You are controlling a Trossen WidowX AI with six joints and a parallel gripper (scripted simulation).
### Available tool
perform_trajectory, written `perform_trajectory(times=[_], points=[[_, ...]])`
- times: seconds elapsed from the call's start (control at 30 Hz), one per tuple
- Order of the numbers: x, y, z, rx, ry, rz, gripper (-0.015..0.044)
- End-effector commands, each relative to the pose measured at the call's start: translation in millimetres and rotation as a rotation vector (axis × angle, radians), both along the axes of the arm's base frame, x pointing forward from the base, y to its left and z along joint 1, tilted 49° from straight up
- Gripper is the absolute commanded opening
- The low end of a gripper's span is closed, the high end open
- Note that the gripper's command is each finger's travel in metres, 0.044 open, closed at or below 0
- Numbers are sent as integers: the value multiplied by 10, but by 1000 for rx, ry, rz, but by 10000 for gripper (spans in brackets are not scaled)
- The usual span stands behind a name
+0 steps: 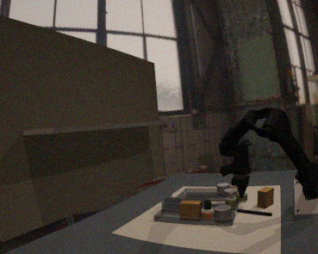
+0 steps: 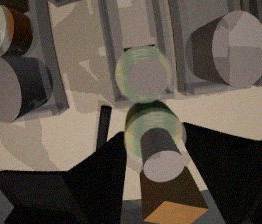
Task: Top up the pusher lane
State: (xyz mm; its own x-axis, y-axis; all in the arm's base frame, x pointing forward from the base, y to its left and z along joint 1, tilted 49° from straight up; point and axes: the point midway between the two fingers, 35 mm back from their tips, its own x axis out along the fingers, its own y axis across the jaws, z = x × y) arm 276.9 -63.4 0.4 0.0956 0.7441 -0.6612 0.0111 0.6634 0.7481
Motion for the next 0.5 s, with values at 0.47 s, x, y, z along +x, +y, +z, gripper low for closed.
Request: perform_trajectory(times=[0.47], points=[[95, -17, 16, 0, -5, -5, 0]])
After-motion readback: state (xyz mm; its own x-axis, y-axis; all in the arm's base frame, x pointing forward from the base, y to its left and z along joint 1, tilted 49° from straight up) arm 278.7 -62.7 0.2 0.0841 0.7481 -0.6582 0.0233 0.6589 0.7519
